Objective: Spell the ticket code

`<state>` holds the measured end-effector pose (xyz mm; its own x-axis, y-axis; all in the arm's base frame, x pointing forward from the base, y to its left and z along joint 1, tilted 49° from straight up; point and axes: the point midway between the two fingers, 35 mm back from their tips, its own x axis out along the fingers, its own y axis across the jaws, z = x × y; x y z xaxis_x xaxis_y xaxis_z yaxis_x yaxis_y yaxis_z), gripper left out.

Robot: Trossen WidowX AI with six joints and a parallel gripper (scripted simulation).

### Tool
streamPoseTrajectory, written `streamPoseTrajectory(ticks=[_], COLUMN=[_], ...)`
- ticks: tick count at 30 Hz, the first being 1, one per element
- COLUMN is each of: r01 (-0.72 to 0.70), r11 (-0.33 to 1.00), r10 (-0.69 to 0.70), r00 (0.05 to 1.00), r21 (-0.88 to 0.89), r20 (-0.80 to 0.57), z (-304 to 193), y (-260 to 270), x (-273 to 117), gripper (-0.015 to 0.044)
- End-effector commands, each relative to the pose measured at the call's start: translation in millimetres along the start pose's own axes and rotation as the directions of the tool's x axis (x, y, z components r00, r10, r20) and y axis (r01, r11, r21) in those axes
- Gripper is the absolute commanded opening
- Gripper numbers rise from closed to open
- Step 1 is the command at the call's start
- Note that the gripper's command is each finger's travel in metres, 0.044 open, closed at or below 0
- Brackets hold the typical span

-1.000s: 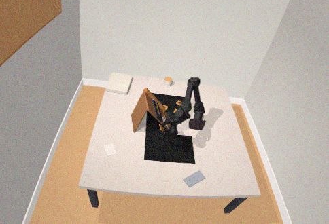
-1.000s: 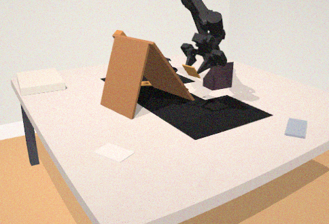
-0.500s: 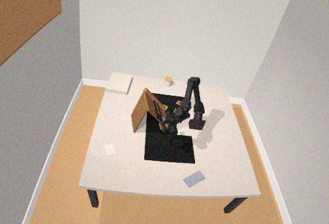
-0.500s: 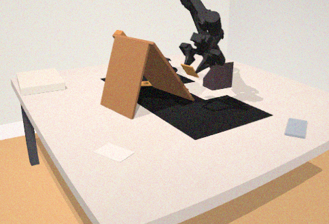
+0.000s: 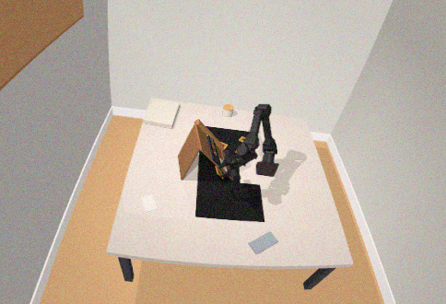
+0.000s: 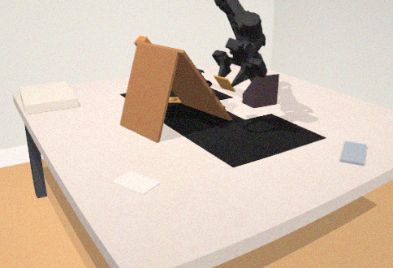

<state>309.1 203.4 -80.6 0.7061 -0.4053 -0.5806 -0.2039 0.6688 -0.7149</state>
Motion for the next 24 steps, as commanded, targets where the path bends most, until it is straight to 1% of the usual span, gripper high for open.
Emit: streamPoseTrajectory(ticks=[1, 24], r01=[-0.001, 0.000], r11=[1.000, 1.000], r10=[0.001, 0.000], r00=[1.000, 1.000], r21=[0.003, 0.002], r20=[0.005, 0.004], z=[2, 1], y=[-4, -15], x=[-1, -1], gripper=[0.0000, 0.0000])
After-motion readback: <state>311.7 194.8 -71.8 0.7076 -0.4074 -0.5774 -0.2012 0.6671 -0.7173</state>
